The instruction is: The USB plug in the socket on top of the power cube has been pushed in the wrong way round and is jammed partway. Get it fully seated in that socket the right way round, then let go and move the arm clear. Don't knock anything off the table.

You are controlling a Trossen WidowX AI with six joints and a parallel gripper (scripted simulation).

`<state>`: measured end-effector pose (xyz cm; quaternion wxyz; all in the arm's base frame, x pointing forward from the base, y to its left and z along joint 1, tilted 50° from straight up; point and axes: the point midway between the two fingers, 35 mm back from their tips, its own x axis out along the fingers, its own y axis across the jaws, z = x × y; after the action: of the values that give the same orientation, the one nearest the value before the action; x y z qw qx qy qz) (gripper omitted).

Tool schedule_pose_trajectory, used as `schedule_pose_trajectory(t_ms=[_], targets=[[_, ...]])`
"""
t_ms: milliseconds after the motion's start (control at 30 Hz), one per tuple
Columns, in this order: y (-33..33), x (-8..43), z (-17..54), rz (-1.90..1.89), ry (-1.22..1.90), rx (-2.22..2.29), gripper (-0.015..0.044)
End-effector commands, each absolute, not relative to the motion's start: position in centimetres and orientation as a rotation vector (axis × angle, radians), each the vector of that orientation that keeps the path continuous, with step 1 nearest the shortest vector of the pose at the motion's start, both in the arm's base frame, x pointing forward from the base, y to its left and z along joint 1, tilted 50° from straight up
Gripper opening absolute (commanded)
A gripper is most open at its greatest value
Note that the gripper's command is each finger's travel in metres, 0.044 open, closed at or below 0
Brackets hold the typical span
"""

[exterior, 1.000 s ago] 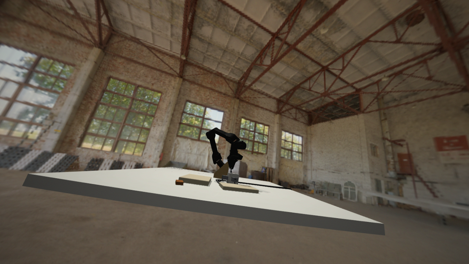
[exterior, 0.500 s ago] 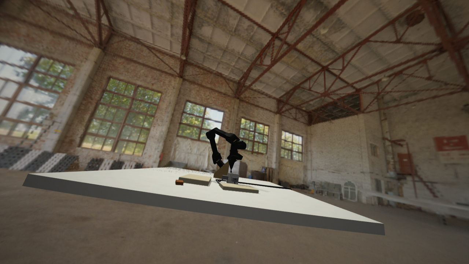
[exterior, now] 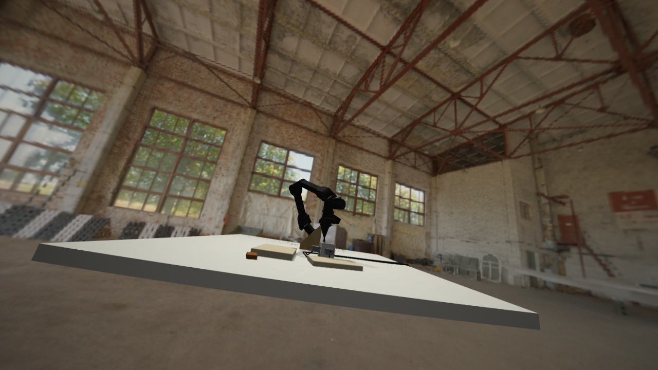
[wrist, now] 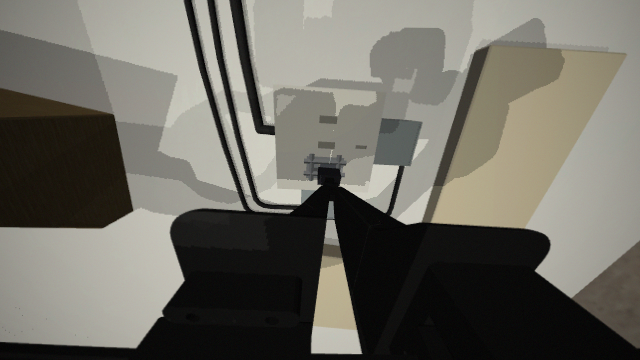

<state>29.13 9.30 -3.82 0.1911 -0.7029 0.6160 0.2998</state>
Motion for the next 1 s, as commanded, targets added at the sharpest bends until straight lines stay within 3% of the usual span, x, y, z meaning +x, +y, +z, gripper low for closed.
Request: schedule_pose_trajectory(t_ms=[0,967], targets=[[9.3,29.1,-3.8,0.841,1.73,-1.974,0.0],[10.6,29.0,-2.7,0.843,1.73,-1.974,0.0]])
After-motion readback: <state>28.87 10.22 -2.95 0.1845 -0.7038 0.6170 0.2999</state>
